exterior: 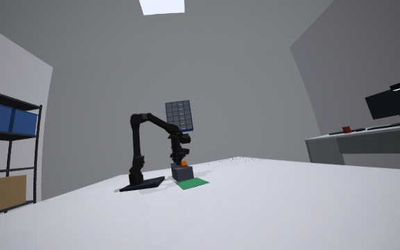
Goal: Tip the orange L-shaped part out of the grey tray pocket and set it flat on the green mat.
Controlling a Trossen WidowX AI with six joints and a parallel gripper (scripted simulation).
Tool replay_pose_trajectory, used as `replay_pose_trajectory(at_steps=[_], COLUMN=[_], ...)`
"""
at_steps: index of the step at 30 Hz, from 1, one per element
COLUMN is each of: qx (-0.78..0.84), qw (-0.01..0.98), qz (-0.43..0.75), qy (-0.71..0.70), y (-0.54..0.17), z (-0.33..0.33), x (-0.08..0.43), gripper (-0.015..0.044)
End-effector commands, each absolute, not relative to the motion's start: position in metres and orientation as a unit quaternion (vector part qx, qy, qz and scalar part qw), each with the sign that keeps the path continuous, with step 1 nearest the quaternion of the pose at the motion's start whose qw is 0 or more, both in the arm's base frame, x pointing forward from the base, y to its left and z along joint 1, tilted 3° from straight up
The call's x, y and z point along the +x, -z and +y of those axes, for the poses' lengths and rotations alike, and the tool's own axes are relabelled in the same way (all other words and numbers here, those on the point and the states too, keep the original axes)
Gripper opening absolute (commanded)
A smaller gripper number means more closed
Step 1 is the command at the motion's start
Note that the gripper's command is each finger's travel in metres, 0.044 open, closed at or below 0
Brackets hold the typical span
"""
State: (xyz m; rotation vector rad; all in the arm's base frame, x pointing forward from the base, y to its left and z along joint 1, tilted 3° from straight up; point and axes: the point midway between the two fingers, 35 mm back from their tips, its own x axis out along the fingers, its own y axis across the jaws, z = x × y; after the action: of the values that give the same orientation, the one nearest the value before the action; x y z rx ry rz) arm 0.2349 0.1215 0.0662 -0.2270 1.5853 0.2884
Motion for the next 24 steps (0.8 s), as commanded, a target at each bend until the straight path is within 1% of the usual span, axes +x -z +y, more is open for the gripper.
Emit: replay_pose_trajectory(at_steps=[1,9,24], qx=[-0.101,-0.101,-0.097], qw=[0.688,0.688,0.695], qz=[0.708,0.708,0.701], qy=[-0.126,-0.125,-0.127], y=[-0.078,-0.16,-0.16], z=[0.121,0.108,0.11], x=[0.237,0.242,0.244], gripper=[0.018,0.018,0.018])
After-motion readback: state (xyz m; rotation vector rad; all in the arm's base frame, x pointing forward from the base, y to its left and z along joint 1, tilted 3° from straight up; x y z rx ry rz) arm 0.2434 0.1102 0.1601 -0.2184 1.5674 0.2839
